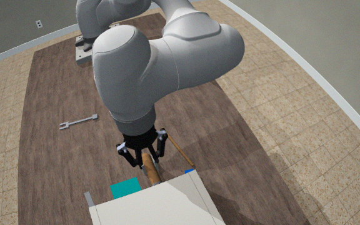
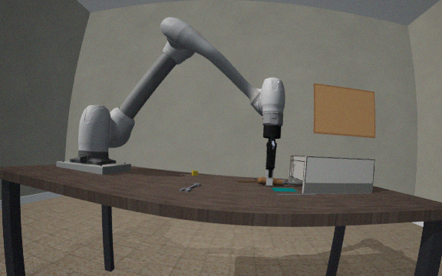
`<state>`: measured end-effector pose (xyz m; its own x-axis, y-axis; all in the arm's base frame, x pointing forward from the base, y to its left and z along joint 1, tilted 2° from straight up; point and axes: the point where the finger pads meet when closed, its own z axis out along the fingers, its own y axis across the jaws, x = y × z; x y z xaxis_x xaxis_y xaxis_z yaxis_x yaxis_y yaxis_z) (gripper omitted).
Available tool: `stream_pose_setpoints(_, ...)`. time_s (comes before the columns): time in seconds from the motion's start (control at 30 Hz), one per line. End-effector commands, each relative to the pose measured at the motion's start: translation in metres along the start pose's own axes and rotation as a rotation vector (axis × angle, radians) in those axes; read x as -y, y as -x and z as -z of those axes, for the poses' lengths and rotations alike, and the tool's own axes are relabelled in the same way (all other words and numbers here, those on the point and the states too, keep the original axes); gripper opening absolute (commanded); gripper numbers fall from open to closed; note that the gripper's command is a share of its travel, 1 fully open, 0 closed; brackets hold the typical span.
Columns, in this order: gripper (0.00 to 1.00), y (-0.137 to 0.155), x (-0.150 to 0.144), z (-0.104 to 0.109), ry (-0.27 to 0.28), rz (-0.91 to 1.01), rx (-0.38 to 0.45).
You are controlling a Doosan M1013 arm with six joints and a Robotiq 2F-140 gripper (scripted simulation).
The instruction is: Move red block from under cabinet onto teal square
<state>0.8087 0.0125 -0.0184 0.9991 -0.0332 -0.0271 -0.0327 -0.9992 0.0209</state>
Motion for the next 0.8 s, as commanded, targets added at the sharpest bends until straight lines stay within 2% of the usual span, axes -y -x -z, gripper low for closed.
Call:
stream_pose_setpoints(0.0, 0.0, 0.002, -0.012, -0.001, -0.005, -0.002, 0.005)
stream_pose_setpoints(0.27, 0.0, 0.002, -0.034, -0.001, -0.005, -0.002, 0.005)
stream_pose_setpoints(0.77, 0.0, 0.002, -0.047, -0.001, -0.005, -0.002, 0.005)
